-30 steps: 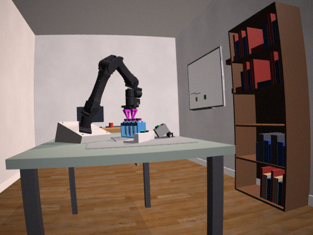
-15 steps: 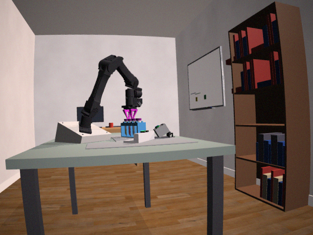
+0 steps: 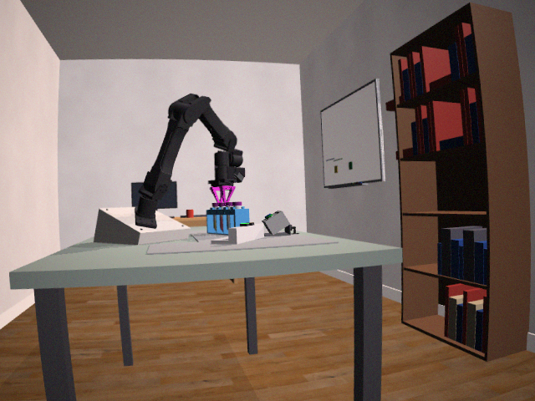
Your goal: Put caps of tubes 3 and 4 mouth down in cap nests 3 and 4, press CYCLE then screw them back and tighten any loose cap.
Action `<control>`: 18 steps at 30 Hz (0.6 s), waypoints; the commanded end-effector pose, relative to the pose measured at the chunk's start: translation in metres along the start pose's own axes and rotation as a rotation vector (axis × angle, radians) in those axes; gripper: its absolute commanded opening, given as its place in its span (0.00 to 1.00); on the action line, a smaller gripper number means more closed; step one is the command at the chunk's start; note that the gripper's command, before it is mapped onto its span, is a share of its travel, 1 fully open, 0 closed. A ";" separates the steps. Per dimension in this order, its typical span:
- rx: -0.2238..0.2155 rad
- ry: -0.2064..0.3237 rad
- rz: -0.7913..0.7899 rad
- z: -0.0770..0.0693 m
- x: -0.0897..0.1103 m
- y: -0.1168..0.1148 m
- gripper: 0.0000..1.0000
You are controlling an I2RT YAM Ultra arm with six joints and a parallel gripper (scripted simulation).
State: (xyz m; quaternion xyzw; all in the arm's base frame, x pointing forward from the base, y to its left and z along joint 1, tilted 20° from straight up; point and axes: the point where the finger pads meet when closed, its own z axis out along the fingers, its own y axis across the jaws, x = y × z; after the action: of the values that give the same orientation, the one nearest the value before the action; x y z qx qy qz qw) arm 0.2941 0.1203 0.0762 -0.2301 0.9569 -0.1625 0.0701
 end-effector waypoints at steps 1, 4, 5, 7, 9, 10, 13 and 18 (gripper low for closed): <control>-0.005 -0.015 0.140 -0.003 -0.003 0.000 0.00; -0.005 -0.015 0.140 -0.003 -0.003 0.000 0.00; -0.005 -0.015 0.140 -0.003 -0.003 0.000 0.00; -0.005 -0.015 0.140 -0.003 -0.003 0.000 0.00; -0.005 -0.015 0.140 -0.003 -0.003 0.000 0.00; -0.005 -0.015 0.140 -0.003 -0.003 0.000 0.00; -0.005 -0.015 0.140 -0.003 -0.003 0.000 0.00; -0.005 -0.015 0.140 -0.003 -0.003 0.000 0.00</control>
State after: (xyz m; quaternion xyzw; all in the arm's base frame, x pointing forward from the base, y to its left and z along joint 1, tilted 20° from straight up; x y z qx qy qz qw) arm 0.2940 0.1203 0.0762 -0.2226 0.9587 -0.1620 0.0711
